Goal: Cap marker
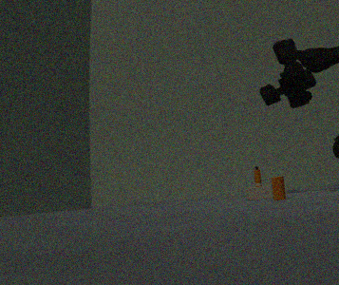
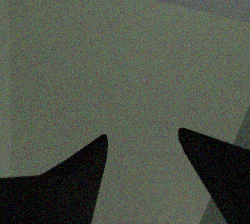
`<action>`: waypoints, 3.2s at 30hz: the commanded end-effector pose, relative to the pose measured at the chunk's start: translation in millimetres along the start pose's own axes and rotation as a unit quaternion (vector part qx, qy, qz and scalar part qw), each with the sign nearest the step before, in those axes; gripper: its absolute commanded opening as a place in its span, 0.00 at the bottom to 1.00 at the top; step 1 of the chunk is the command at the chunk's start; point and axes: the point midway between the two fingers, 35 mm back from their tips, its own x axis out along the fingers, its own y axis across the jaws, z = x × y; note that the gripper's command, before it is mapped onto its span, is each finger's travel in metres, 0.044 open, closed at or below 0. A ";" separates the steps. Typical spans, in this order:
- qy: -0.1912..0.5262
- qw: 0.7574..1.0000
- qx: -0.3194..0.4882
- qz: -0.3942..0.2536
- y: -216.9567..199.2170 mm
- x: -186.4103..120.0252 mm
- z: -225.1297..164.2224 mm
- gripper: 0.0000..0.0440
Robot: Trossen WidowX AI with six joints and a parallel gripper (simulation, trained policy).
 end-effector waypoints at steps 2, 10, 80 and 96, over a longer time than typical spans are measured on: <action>-0.007 1.000 -0.001 -0.020 -12.0 0.1 -0.4 0.70; -0.021 0.998 -0.006 -0.051 -32.9 -0.4 1.3 0.70; -0.123 0.900 -0.273 -0.316 -200.7 -73.4 55.7 0.71; -0.145 0.853 -0.338 -0.370 -222.2 -104.4 75.1 0.72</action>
